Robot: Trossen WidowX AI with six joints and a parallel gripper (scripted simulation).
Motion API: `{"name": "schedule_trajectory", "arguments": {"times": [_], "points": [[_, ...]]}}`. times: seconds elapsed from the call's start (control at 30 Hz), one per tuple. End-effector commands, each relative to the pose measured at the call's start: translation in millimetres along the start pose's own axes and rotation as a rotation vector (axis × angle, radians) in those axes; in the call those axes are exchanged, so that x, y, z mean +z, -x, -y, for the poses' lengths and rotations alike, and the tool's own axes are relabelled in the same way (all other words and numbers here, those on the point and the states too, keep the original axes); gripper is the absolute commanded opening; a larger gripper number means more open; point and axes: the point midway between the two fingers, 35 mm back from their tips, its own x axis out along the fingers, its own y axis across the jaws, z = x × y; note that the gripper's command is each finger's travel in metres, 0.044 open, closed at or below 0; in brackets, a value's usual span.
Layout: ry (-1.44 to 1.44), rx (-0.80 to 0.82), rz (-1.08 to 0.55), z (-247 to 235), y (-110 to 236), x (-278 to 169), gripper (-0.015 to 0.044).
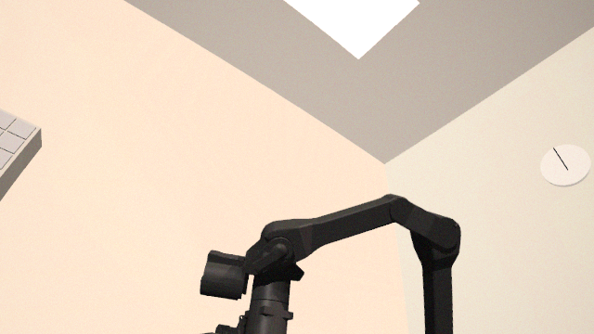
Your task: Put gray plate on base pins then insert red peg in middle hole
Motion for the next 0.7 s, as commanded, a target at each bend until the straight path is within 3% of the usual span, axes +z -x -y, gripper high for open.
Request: {"name": "schedule_trajectory", "arguments": {"times": [0.0, 0.67], "points": [[-0.016, -0.005, 0.001, 2.7, -8.2, 16.1, 0.0000], [-0.070, -0.005, 0.000, 12.1, -39.5, 70.7, 0.0000]]}}
